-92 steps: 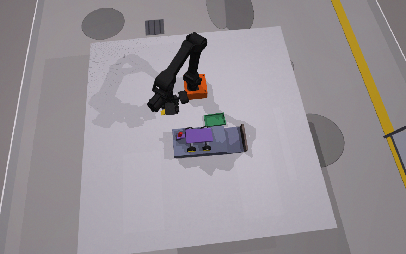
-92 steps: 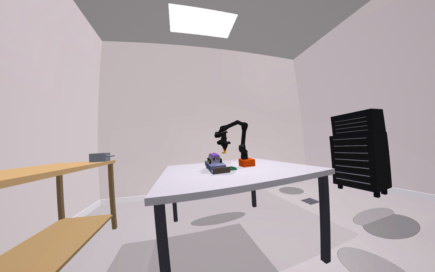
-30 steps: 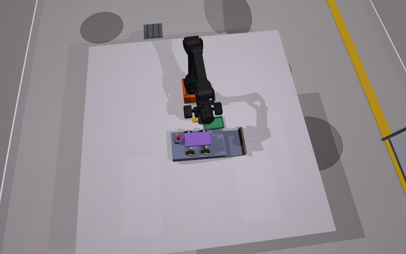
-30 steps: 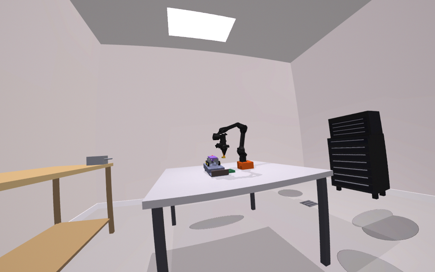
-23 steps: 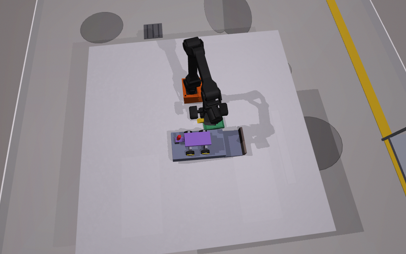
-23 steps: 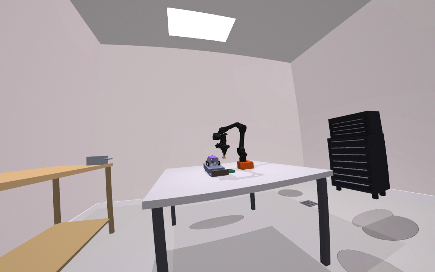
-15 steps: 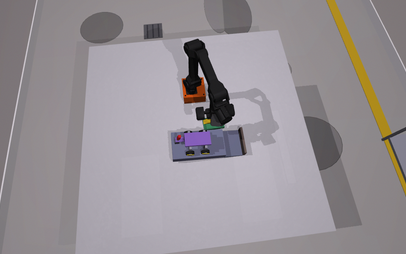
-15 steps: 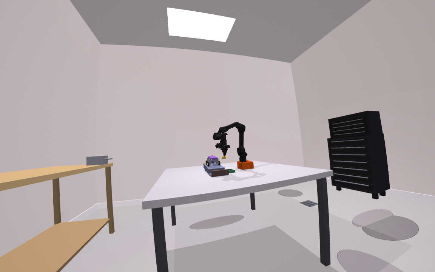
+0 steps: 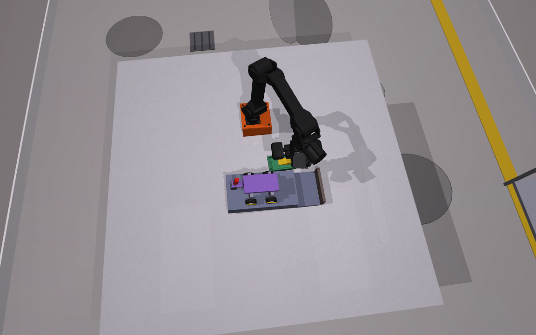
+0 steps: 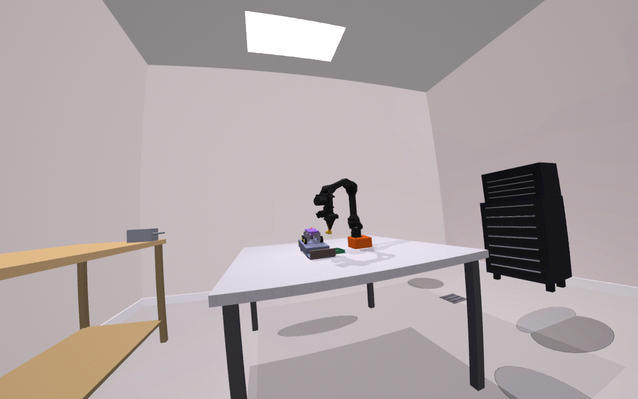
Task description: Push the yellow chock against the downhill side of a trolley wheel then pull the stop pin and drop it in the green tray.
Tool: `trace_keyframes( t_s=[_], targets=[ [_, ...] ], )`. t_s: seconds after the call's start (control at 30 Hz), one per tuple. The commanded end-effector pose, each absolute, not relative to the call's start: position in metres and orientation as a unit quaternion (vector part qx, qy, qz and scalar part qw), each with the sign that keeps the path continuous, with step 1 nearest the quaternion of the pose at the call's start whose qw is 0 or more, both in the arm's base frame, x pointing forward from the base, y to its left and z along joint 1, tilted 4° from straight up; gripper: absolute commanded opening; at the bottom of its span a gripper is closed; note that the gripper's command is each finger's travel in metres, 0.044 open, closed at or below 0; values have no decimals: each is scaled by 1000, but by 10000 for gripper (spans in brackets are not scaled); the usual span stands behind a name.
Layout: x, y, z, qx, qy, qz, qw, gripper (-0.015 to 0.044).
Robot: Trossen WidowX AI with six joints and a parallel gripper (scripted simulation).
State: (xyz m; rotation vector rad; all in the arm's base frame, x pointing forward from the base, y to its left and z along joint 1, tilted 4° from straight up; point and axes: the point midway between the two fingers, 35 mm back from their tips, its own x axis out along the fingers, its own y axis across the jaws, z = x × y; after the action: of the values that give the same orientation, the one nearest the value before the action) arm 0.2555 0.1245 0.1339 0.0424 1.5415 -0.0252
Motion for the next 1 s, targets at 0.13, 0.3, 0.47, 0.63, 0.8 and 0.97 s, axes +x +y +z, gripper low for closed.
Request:
trace_keyframes(
  t_s=[0.13,0.3,0.47,0.63,0.8,0.97],
  targets=[
    [265,126,132,11,698,-23,716,0],
    [278,127,130,11,697,-23,716,0],
    [286,127,128,11,697,-23,716,0],
    [286,127,118,11,697,-23,716,0],
    [287,127,106,11,697,-23,716,0],
    [287,127,93,11,697,-23,716,0]
  ],
)
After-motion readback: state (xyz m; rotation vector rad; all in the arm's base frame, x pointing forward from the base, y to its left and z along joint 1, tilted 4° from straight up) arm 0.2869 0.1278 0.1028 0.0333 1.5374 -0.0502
